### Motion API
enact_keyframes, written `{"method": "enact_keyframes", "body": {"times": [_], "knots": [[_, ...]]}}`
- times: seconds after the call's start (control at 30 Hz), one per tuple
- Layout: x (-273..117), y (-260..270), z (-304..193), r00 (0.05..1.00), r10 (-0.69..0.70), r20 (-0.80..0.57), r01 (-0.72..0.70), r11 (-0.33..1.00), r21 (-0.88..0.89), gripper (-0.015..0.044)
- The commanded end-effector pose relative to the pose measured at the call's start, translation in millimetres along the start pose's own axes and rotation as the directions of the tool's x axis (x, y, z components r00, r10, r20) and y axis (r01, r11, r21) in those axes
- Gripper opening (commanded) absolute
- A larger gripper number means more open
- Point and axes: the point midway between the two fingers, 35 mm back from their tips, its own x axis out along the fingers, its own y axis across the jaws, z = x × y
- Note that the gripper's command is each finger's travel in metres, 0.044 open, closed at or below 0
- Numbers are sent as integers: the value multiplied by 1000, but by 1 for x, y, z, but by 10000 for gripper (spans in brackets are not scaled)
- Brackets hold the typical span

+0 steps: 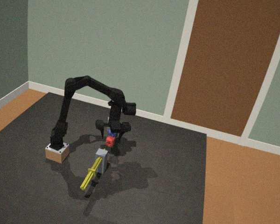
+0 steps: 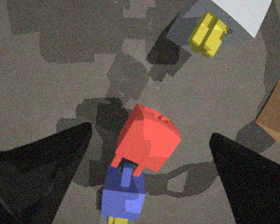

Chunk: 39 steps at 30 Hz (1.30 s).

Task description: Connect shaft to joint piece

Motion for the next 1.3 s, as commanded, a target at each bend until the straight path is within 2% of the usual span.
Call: {"method": "enact_keyframes", "body": {"times": [0.0, 0.4, 0.8, 1.0, 1.27], "knots": [[-12, 1, 1, 1000, 15, -18, -17, 994, -111, 440], [-48, -3, 8, 997, 38, -66, -66, 867, -494, 440], [-83, -11, 13, 992, 64, -112, -128, 594, -794, 440], [-99, -17, 15, 988, 76, -132, -152, 438, -886, 440], [-97, -16, 16, 989, 73, -129, -149, 451, -880, 440]]}}
